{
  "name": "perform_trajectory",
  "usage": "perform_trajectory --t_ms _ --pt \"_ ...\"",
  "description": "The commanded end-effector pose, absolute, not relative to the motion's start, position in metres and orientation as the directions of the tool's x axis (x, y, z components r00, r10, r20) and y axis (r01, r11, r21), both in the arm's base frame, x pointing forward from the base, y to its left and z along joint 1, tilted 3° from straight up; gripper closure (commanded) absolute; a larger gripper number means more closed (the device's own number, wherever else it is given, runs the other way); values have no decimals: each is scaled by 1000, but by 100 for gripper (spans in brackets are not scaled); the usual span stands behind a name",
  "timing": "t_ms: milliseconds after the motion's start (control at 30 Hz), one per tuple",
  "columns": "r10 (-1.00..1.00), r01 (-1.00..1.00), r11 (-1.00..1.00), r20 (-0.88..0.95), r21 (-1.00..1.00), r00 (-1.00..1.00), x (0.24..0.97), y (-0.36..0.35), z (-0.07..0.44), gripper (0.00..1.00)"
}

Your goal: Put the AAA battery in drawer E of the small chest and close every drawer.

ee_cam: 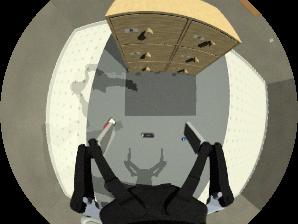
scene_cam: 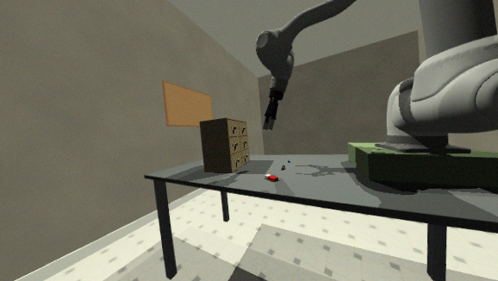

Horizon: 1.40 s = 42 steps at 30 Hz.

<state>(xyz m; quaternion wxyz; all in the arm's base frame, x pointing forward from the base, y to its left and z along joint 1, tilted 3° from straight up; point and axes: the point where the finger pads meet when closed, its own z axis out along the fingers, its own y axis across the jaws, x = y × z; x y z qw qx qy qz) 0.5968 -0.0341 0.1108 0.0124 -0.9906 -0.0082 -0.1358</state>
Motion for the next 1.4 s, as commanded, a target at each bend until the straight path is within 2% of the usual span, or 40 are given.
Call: perform_trajectory --t_ms 0,233,800,1367 --pt "11 27 -999 420 -31 907 609 -32 96 0" --pt "5 29 -999 562 -34 827 623 -30 82 0" --pt "-1 29 -999 672 -33 740 633 -29 69 0" --pt "-4 -15 -1000 829 5 559 661 -29 40 0"
